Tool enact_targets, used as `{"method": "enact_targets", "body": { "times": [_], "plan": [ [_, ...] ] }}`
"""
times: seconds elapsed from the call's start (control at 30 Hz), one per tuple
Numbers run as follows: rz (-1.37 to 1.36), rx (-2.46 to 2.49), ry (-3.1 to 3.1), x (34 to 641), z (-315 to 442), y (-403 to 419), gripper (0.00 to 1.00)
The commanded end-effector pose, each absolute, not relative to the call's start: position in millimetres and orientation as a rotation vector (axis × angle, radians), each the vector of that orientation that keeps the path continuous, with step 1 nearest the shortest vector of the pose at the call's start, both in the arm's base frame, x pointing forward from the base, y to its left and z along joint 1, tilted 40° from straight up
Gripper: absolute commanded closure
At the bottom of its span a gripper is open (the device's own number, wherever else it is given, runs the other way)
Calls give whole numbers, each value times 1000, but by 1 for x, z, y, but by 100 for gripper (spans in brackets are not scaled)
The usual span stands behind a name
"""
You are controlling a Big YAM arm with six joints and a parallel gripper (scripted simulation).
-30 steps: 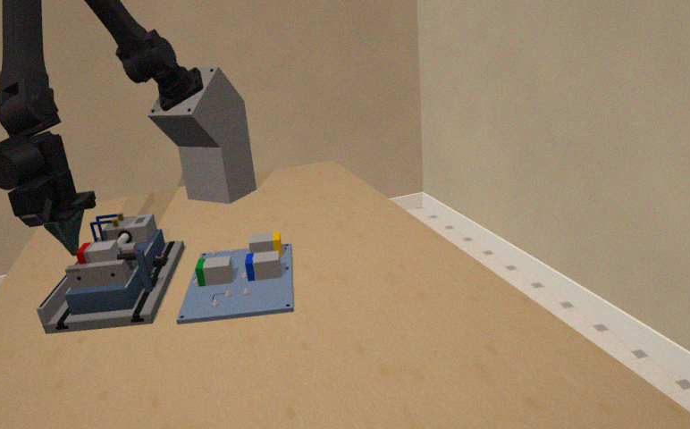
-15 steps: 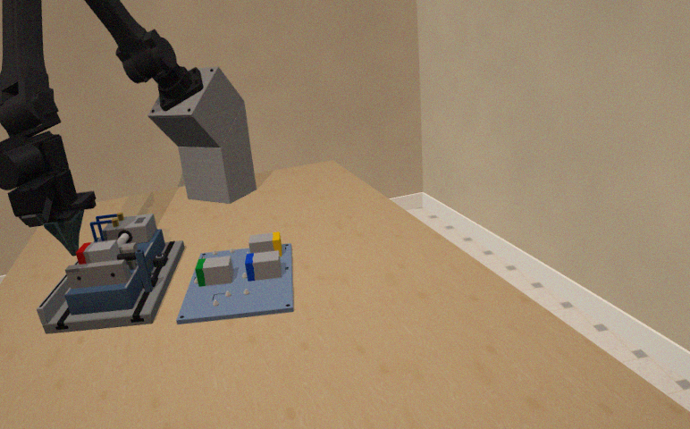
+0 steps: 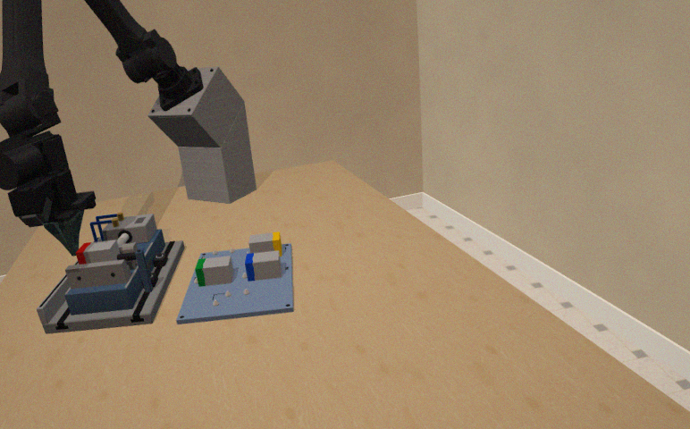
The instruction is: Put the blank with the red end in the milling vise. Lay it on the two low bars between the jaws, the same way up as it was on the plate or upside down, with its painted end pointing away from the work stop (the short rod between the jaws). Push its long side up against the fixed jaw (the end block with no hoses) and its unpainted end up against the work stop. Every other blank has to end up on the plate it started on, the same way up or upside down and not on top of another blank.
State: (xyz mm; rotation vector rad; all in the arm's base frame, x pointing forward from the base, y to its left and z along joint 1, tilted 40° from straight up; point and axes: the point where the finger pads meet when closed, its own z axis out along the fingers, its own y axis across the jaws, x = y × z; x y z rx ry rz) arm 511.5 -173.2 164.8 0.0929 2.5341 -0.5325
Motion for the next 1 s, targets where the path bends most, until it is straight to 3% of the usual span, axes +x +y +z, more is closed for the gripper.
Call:
{"method": "enact_targets", "body": {
  "times": [0.0,0.97],
  "plan": [
    [-542,105,2495,524,178,-183,100],
    [-539,102,2497,525,176,-180,100]
  ]
}}
